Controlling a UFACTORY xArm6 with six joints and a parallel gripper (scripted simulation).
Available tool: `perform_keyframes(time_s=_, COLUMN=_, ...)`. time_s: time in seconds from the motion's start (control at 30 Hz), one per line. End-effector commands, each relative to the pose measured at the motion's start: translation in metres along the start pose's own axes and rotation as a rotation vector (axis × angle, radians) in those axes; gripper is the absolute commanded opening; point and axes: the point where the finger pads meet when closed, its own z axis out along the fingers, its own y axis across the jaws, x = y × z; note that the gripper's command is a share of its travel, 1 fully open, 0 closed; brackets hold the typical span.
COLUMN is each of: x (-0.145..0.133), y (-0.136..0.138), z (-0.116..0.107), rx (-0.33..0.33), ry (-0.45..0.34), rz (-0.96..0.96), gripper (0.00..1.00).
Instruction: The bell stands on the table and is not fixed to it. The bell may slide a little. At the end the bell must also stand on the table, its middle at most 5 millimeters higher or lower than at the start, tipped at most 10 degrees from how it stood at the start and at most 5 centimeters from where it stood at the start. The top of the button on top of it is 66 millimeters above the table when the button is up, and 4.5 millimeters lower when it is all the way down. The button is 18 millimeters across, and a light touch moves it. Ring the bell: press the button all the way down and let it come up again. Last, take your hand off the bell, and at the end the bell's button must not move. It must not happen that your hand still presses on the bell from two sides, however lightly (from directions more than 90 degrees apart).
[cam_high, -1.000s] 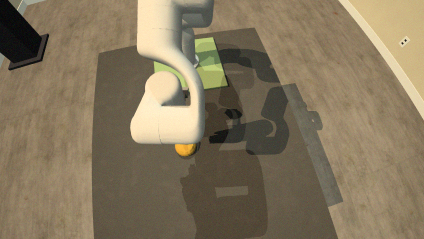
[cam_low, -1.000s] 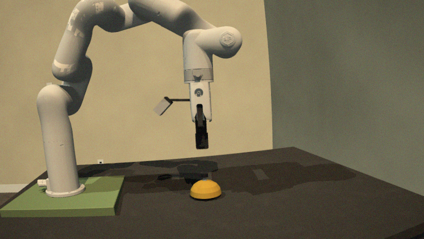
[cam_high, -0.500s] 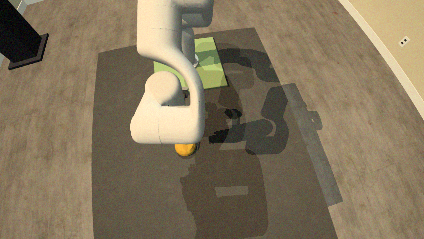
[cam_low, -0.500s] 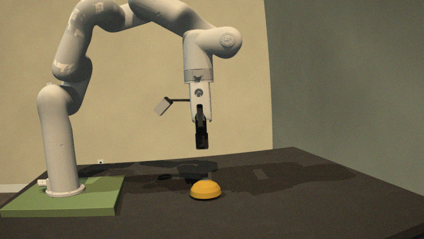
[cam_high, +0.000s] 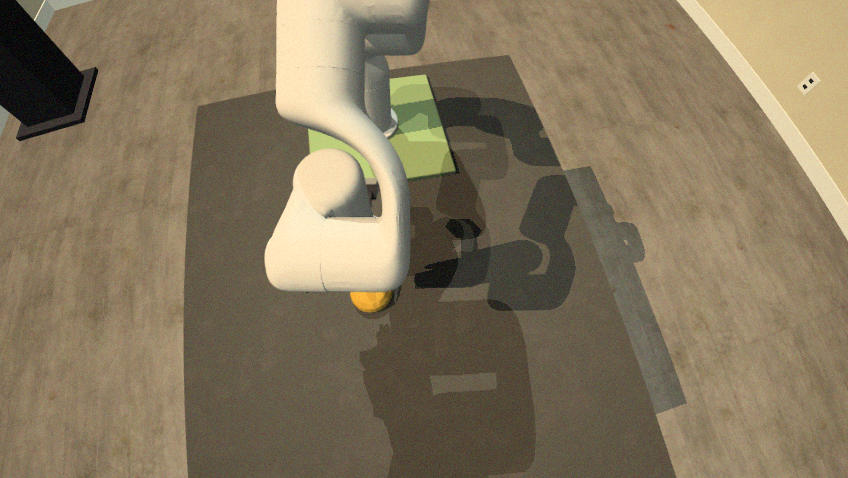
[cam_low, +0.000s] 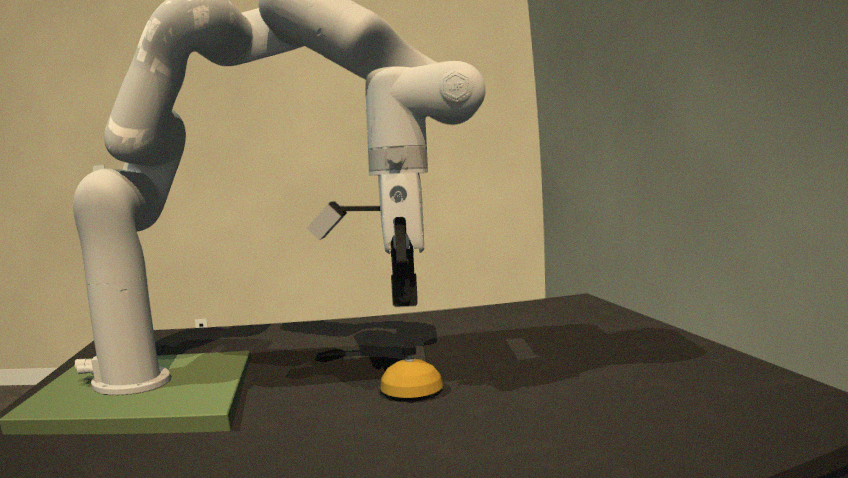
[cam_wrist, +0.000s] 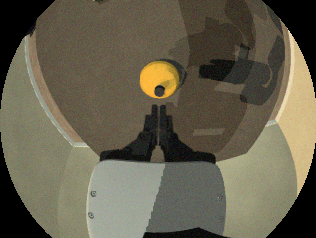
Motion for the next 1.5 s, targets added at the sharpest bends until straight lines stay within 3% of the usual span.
perform_keyframes(time_s=0.0, x=-0.001, y=0.000, z=0.005, rx=0.000, ry=-0.003, rz=0.000, gripper=0.00)
perform_keyframes(time_s=0.73, x=-0.002, y=0.000, z=0.039, rx=0.000, ry=-0.003, rz=0.000, gripper=0.00)
perform_keyframes(time_s=1.47, x=-0.002, y=0.000, z=0.048, rx=0.000, ry=-0.003, rz=0.000, gripper=0.00)
